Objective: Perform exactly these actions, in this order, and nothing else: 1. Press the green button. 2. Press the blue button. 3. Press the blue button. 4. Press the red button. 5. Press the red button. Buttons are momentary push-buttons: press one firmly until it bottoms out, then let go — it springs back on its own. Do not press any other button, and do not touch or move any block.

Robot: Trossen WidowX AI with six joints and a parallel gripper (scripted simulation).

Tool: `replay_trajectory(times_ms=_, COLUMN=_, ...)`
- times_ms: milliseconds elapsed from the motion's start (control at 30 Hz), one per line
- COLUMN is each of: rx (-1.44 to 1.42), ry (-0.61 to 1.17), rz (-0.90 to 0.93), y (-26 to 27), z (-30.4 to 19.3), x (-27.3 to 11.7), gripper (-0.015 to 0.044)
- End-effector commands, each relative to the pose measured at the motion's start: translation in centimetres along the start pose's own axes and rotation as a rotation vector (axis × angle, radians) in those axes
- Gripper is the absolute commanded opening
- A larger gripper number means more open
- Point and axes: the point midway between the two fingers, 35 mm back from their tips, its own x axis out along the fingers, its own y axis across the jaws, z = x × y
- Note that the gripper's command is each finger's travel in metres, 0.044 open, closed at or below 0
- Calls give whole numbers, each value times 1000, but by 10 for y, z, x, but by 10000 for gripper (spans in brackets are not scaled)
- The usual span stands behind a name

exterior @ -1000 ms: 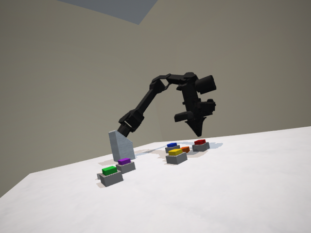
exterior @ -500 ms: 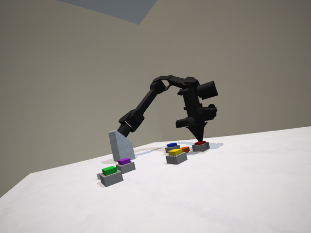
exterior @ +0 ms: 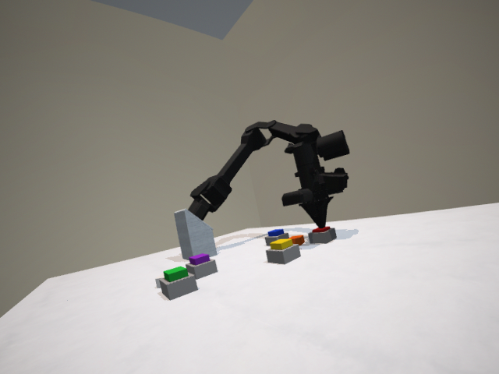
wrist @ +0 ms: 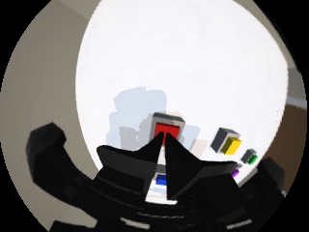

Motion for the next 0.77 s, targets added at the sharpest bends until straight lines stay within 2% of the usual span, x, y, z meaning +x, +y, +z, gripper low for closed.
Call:
replay_trajectory(times_ms=0, rx=1, ry=0, rz=-1, y=0, z=0, x=-3, gripper=20)
replay_trajectory(times_ms=100, rx=8, ry=5, rz=-7, y=-2, z=-1, x=-30, gripper=20)
replay_trajectory(times_ms=267, rx=9, ry=5, rz=-8, y=-2, z=-2, x=-33, gripper=20)
replay_trajectory(times_ms=333, rx=9, ry=5, rz=-8, y=-1, z=-8, x=-41, gripper=72)
replay_trajectory(times_ms=500, rx=12, ry=8, rz=-10, y=9, z=-59, x=-89, gripper=204)
replay_trajectory(times_ms=700, rx=12, ry=9, rz=-10, y=10, z=-66, x=-94, gripper=361)
replay_trajectory(times_ms=733, rx=12, ry=9, rz=-10, y=10, z=-66, x=-94, gripper=361)
